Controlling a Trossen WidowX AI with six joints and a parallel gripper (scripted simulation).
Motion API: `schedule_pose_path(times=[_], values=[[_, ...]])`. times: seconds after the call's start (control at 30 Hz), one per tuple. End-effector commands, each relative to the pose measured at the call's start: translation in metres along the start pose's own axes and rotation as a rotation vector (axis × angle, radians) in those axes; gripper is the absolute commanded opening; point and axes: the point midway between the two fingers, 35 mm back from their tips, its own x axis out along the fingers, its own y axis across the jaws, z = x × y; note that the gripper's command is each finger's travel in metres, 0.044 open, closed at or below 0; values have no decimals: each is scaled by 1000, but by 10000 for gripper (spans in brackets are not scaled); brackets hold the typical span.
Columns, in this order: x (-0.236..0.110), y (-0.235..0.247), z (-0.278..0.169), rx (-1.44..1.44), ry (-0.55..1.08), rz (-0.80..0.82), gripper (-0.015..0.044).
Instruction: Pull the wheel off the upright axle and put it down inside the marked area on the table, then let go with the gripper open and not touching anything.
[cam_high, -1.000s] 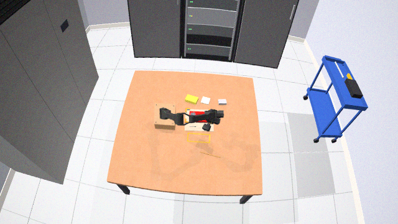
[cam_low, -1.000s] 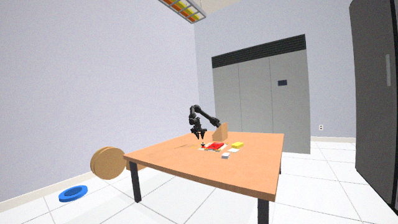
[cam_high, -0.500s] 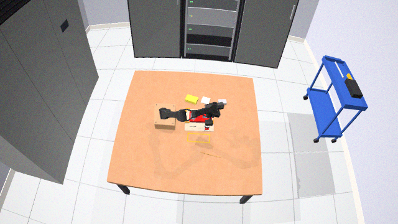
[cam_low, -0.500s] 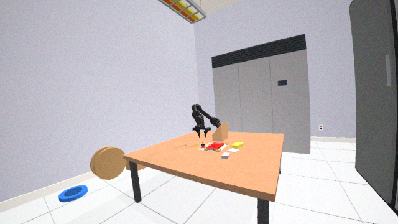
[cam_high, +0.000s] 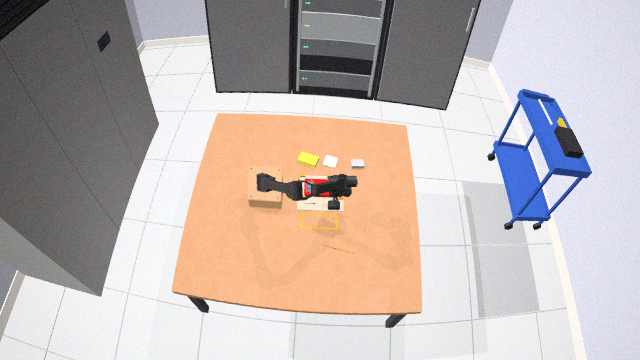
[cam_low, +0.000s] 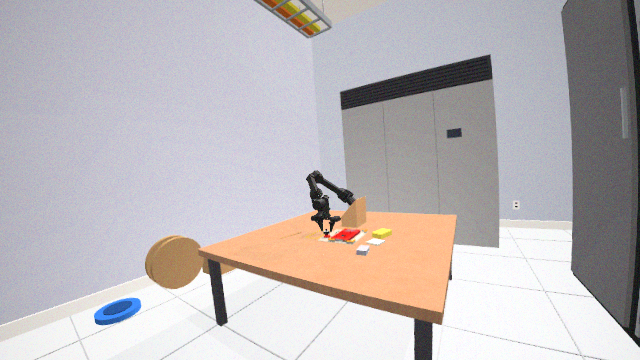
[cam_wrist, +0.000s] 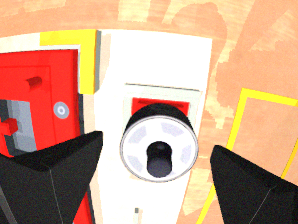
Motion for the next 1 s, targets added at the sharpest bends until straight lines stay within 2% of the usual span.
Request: schedule_pose_path(times=[0.0,0.13,0.4,0.57,0.6,0.97], values=[[5,1,0,-10,-11,-6,300],[3,0,-1,-1,3,-1,195],[3,0,-1,-1,3,-1,142],[2,0,-1,-1,3,-1,10],[2,0,-1,-1,3,-1,0],[-2,0,-1,-2,1,-1,0]])
